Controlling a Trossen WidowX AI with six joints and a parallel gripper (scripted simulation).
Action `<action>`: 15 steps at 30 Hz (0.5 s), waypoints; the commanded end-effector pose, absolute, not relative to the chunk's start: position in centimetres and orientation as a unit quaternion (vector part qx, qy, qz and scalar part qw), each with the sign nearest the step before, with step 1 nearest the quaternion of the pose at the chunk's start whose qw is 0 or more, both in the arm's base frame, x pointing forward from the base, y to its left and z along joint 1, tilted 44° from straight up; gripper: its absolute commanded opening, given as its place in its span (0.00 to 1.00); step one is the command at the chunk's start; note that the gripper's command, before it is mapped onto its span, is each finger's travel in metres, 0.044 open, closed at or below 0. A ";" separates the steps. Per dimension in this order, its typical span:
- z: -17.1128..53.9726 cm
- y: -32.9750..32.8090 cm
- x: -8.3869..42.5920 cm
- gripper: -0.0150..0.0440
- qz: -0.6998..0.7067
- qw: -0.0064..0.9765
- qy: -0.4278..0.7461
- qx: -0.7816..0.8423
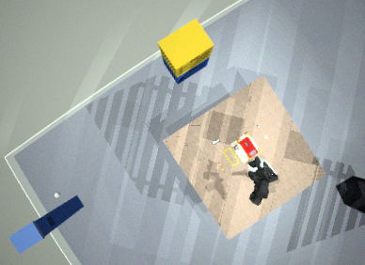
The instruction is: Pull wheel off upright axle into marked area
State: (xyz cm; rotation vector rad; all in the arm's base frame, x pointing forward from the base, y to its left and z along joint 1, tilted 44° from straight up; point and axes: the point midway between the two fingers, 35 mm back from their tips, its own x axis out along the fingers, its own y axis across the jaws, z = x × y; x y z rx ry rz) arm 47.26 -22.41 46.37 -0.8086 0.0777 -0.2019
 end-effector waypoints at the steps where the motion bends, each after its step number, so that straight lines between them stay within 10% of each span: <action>1: 40.7 -20.8 49.3 0.76 -0.041 0.958 0.099 -0.266; 15: 21.7 -11.7 49.8 0.76 0.038 0.889 0.398 0.224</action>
